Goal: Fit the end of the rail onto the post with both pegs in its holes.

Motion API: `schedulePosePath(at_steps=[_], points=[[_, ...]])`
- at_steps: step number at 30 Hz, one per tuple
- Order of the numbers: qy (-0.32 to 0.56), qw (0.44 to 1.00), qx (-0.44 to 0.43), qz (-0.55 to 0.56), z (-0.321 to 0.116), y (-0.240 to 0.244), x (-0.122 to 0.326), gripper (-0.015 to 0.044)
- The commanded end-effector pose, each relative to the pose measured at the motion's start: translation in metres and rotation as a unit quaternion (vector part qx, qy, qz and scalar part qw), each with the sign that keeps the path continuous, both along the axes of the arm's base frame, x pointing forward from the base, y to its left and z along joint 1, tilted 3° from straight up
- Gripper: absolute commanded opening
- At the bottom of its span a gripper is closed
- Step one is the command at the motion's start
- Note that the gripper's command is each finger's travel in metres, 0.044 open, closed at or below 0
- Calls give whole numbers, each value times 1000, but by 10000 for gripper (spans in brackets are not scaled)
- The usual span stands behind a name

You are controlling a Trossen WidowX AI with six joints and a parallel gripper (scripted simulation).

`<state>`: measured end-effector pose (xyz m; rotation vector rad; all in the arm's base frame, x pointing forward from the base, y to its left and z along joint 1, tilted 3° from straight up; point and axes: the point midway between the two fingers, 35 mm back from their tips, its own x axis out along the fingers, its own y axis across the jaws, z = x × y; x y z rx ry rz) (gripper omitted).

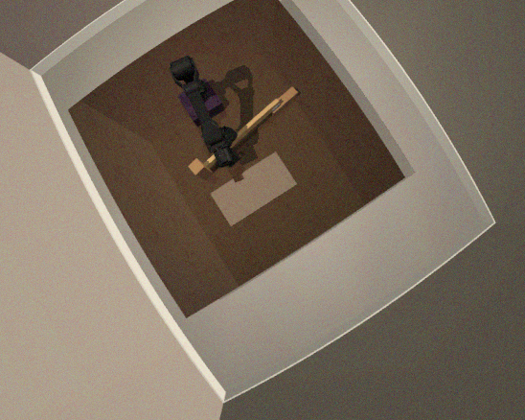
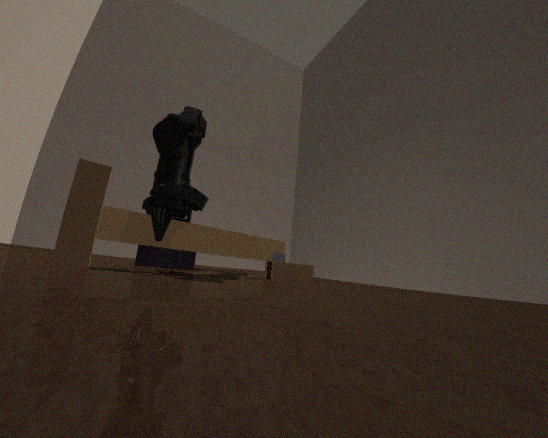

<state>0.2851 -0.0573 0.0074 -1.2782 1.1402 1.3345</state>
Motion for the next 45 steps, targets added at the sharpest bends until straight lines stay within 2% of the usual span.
schedulePosePath(at_steps=[1, 5, 22, 26, 31, 45], points=[[-3, 1000, 0, 2, 1, -2, 2, 0], [-3, 1000, 0, 2, 1, -3, 2, 0], [0, 1000, 0, 0, 0, -1, 0, 440], [0, 1000, 0, 0, 2, 1, 0, 440], [-3, 1000, 1, 2, 31, 28, -4, 440], [-3, 1000, 1, 2, 31, 28, -4, 440]])
